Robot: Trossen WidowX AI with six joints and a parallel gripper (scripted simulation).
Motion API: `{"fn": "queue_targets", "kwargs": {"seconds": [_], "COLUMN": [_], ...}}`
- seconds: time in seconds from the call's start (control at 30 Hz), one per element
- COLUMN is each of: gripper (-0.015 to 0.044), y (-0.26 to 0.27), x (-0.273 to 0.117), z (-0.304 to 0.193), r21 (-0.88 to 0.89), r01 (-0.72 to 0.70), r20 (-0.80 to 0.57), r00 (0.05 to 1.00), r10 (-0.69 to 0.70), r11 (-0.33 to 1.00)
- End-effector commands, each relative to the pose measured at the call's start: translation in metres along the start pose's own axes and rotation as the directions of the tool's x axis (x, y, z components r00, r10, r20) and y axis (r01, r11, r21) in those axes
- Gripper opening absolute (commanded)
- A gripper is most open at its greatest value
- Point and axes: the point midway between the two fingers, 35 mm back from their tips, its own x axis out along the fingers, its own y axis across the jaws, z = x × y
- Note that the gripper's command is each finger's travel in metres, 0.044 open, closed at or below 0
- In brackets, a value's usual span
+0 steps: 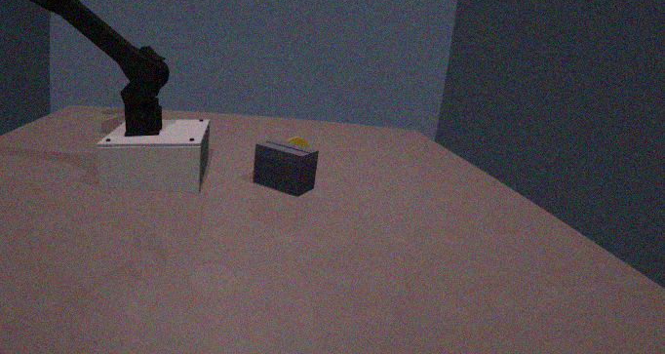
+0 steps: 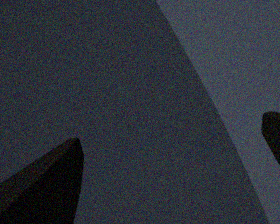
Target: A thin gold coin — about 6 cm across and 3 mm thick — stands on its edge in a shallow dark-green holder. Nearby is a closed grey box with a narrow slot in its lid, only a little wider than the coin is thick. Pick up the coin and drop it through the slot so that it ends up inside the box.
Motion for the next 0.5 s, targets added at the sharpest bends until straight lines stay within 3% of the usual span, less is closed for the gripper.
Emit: {"fn": "queue_targets", "kwargs": {"seconds": [0.0, 0.27, 0.47], "gripper": [0.0374, 0.0164, 0.0161], "y": [0.000, -0.024, -0.069], "x": [0.000, -0.028, -0.059], "z": [0.001, 0.090, 0.159], "r21": [0.000, 0.008, 0.051], "r01": [-0.001, -0.068, -0.055], "r20": [0.003, 0.208, 0.378], "r00": [1.000, 0.976, 0.925], "r10": [0.001, 0.064, 0.031], "r11": [1.000, 0.998, 0.997]}}
